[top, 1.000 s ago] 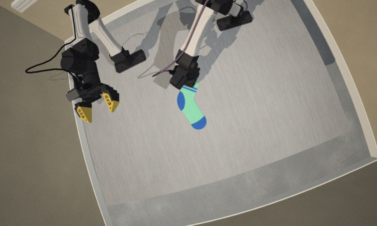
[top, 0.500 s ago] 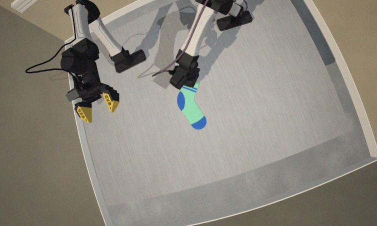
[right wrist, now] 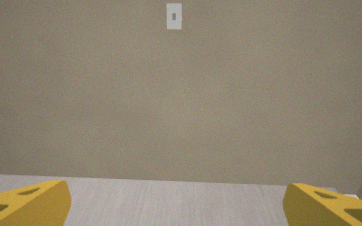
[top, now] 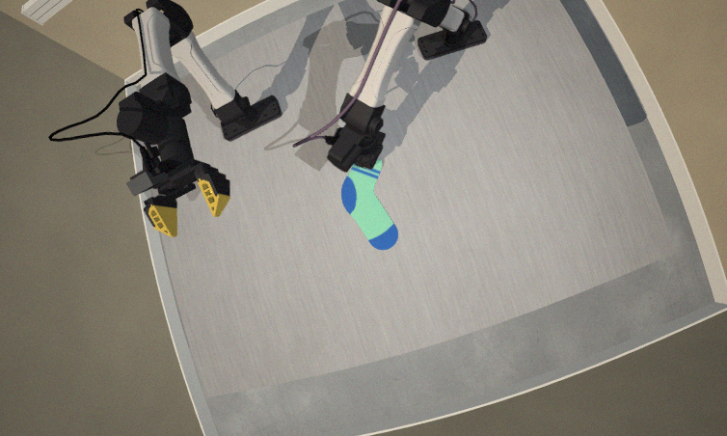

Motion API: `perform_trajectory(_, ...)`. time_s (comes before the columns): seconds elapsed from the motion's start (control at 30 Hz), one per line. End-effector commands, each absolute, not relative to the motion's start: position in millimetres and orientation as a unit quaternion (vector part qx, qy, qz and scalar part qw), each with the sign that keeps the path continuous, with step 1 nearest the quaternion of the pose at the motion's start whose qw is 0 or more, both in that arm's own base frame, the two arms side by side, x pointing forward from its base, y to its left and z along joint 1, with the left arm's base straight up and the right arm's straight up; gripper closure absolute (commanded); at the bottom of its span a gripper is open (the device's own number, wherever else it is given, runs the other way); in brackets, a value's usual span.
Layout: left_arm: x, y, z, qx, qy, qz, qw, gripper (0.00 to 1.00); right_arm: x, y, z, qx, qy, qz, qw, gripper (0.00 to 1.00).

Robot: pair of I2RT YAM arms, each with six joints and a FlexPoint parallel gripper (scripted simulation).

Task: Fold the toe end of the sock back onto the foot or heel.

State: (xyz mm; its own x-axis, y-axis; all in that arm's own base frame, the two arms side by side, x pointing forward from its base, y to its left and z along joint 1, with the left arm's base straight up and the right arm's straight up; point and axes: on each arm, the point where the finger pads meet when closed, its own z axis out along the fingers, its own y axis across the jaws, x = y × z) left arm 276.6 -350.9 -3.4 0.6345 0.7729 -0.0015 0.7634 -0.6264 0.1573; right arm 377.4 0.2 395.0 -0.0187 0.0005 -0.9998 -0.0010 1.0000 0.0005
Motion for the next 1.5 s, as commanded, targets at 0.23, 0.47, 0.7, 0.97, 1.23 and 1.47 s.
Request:
perform_trajectory(0.23,273.0,-343.2,-29.8,0.900,0.430,0.028,0.059,0.94,375.4,0.0,402.1,0.000,0.707,0.000,0.707,0.00)
perform_trajectory(0.47,271.7,-342.1,-33.8,0.900,0.429,0.032,0.064,0.95,375.4,0.0,402.1,0.000,0.707,0.000,0.707,0.00)
perform_trajectory(0.7,272.0,-343.1,-11.1,0.901,0.429,0.032,0.062,0.95,375.4,0.0,402.1,0.000,0.707,0.000,0.707,0.00)
perform_trajectory(0.97,279.3,-354.2,37.3,0.897,0.427,0.041,0.104,0.95,375.4,0.0,402.1,0.000,0.707,0.000,0.707,0.00)
perform_trajectory(1.23,275.2,-352.4,29.5,0.900,0.425,0.040,0.090,0.95,375.4,0.0,402.1,0.000,0.707,0.000,0.707,0.00)
perform_trajectory(1.47,273.9,-354.0,39.9,0.896,0.427,0.049,0.112,0.95,375.4,0.0,402.1,0.000,0.707,0.000,0.707,0.00)
